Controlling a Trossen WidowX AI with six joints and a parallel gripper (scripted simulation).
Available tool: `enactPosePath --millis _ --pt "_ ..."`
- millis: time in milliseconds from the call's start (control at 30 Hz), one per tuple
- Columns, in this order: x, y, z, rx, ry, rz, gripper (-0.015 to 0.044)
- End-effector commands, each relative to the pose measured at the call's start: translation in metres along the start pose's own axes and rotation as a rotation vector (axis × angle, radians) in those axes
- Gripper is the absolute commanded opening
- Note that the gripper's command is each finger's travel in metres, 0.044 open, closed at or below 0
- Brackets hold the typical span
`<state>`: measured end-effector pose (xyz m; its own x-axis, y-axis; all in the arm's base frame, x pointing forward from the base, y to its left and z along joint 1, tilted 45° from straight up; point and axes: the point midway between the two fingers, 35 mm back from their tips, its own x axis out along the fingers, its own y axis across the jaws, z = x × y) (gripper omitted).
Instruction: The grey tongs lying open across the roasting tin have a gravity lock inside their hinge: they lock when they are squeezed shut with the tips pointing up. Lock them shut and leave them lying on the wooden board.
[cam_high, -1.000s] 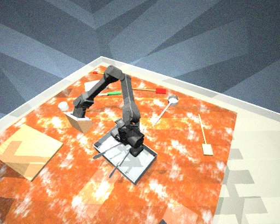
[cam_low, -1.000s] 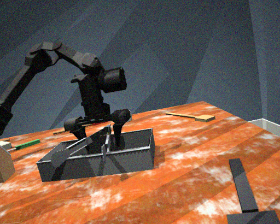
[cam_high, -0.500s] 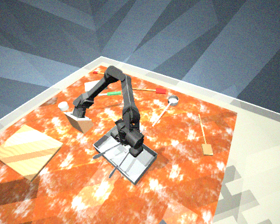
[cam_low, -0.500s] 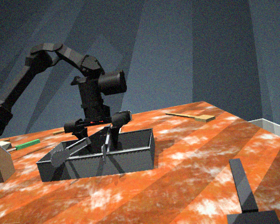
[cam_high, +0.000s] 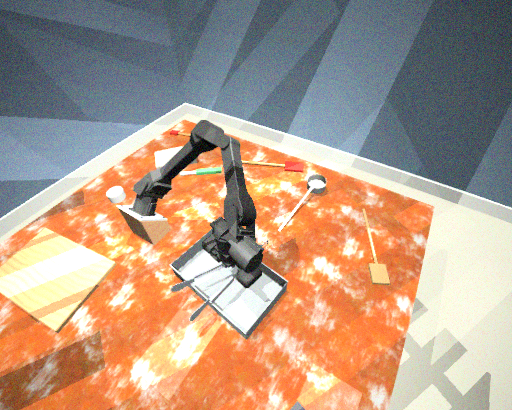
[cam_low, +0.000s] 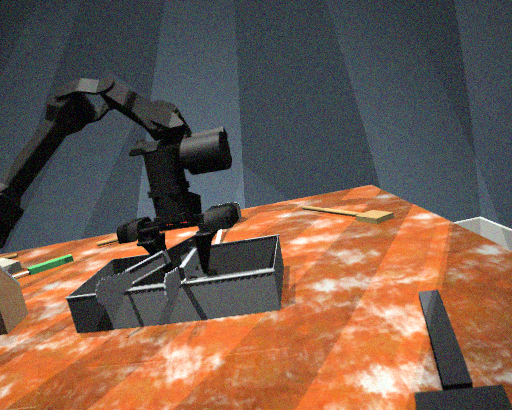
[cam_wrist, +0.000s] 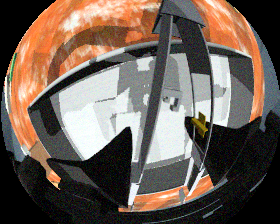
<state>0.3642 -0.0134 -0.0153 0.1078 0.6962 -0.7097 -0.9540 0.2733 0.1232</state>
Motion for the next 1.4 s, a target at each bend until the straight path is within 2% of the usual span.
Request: enactPosePath --millis 0,1167,1367 --pt "-0.0002 -0.0004 0.0002 -0.002 0.0 -0.001 0.0247" --pt "-0.0002 -0.0004 0.0002 -0.002 0.0 -0.001 0.0014" --pt "-0.0002 -0.0004 0.0002 -0.002 0.0 -0.001 -0.0144"
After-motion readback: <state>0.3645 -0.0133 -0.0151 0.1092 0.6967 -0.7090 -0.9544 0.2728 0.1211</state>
